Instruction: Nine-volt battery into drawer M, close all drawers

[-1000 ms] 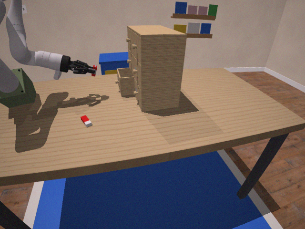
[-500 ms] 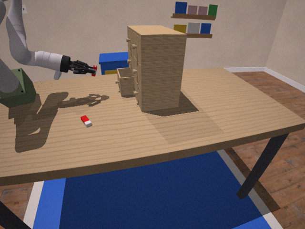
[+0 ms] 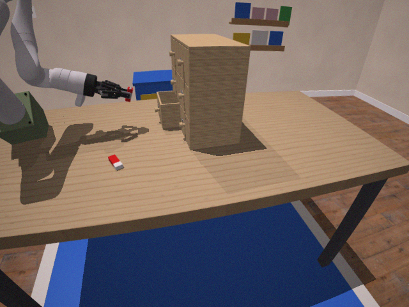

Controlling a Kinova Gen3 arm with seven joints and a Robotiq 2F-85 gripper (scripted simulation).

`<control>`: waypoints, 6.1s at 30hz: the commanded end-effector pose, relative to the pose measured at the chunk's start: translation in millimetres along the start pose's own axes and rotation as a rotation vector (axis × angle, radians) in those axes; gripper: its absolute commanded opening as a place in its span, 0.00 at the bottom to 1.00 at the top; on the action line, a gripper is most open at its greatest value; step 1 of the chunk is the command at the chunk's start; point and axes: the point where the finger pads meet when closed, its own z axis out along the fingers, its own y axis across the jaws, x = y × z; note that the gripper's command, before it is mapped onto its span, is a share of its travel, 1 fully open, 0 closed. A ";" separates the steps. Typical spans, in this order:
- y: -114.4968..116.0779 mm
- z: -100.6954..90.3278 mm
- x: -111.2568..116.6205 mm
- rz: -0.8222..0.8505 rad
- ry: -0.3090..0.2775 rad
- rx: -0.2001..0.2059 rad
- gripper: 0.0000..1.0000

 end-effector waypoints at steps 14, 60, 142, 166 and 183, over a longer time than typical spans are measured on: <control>-1.8 33.7 -12.0 0.004 0.001 0.005 0.23; -2.5 135.1 -48.8 0.004 0.001 0.005 0.23; -1.7 9.7 -12.3 0.004 0.001 0.005 1.00; -1.6 -12.0 -6.0 0.004 0.001 0.005 1.00; -1.6 -12.1 -6.4 0.004 0.012 0.005 1.00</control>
